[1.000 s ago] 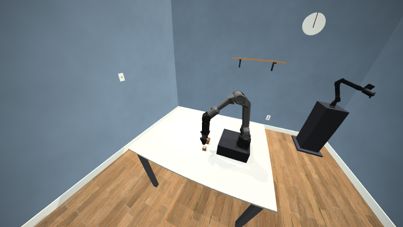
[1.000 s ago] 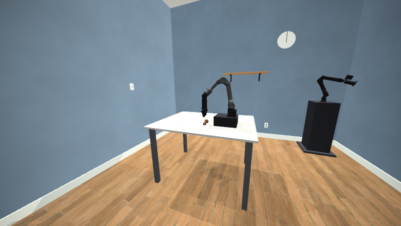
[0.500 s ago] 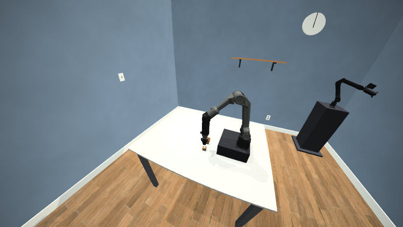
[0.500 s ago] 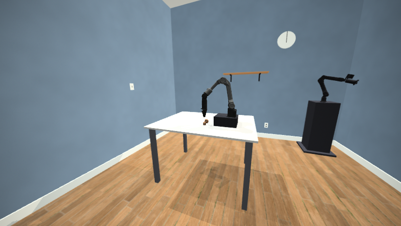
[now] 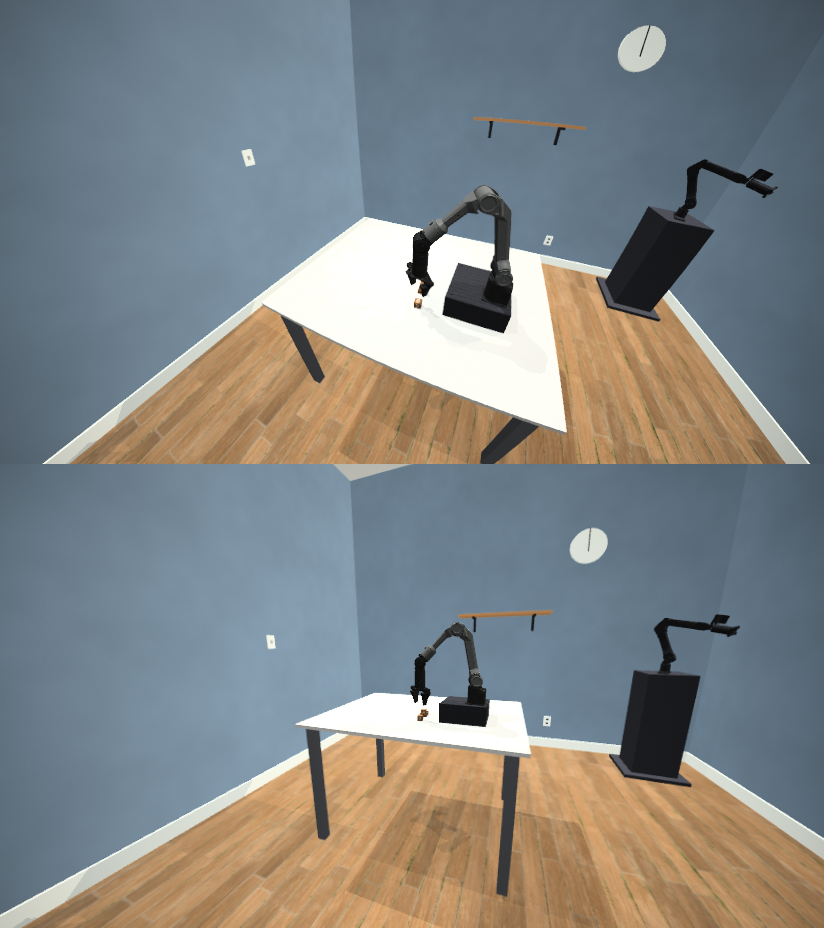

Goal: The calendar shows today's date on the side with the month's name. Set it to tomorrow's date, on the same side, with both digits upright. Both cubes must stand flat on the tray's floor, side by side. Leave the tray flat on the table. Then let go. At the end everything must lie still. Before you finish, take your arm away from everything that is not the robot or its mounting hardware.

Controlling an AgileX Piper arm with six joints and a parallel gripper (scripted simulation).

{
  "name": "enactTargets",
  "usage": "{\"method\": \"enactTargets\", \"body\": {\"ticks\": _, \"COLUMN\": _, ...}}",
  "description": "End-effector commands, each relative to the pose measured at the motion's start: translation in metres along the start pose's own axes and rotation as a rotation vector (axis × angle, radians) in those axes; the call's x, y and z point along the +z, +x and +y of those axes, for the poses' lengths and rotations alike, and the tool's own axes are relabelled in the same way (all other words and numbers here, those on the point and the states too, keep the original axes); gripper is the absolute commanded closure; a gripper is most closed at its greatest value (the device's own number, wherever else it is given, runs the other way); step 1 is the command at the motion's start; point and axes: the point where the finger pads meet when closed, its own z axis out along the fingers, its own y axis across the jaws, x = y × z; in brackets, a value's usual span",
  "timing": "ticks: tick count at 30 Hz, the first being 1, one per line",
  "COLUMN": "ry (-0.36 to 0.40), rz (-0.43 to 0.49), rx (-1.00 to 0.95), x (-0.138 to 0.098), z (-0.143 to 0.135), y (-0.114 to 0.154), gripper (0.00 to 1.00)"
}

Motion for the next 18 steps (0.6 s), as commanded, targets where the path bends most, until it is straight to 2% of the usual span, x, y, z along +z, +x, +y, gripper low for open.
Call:
{"method": "enactTargets", "body": {"ticks": 1, "ry": -0.01, "rz": -0.005, "rx": -0.173, "x": 0.0023, "z": 0.0008, "y": 0.0003, "gripper": 0.0}}
{"method": "enactTargets", "body": {"ticks": 2, "ry": -0.01, "rz": -0.005, "rx": -0.176, "x": 0.0023, "z": 0.0008, "y": 0.0003, "gripper": 0.0}}
{"method": "enactTargets", "body": {"ticks": 4, "ry": -0.009, "rz": -0.006, "rx": -0.318, "x": 0.0031, "z": 0.0007, "y": 0.0, "gripper": 0.0}}
{"method": "enactTargets", "body": {"ticks": 6, "ry": -0.009, "rz": -0.006, "rx": -0.318, "x": 0.0031, "z": 0.0007, "y": 0.0, "gripper": 0.0}}
{"method": "enactTargets", "body": {"ticks": 12, "ry": -0.007, "rz": -0.007, "rx": -0.617, "x": 0.0049, "z": 0.0008, "y": -0.0003, "gripper": 0.0}}
{"method": "enactTargets", "body": {"ticks": 18, "ry": -0.007, "rz": -0.007, "rx": -0.697, "x": 0.0053, "z": 0.001, "y": -0.0004, "gripper": 0.0}}
